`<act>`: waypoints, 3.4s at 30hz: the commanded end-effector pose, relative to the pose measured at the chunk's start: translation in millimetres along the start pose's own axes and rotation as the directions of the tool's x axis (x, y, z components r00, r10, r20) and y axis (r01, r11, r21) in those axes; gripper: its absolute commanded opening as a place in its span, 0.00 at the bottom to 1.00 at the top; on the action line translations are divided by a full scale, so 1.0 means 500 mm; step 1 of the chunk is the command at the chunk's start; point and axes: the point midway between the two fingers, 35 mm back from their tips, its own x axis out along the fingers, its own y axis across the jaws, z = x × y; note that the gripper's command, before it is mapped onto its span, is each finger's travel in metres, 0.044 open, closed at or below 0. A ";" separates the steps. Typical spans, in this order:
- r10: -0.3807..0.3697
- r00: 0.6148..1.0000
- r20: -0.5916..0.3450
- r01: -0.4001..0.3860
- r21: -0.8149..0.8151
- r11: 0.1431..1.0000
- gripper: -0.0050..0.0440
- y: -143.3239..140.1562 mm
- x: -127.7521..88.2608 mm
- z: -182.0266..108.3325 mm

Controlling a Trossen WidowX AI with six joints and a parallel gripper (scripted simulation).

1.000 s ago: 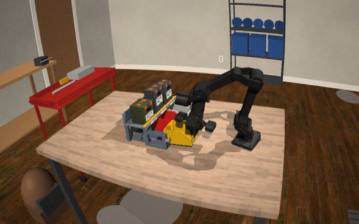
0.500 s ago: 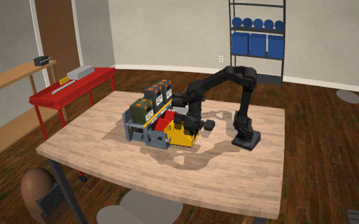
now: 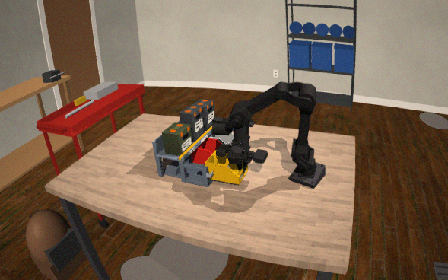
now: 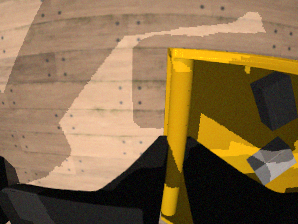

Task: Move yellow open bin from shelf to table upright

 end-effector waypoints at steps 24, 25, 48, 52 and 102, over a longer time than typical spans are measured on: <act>-0.003 1.000 0.004 0.003 -0.002 1.000 0.10 -0.003 0.019 0.002; -0.003 1.000 0.004 0.003 -0.002 1.000 0.10 -0.003 0.019 0.002; -0.007 1.000 0.005 0.007 -0.004 1.000 0.10 -0.003 0.030 0.003; -0.003 1.000 0.004 0.003 -0.002 1.000 0.10 -0.002 0.035 0.002; -0.004 1.000 0.004 0.004 -0.002 1.000 0.10 -0.002 0.035 0.002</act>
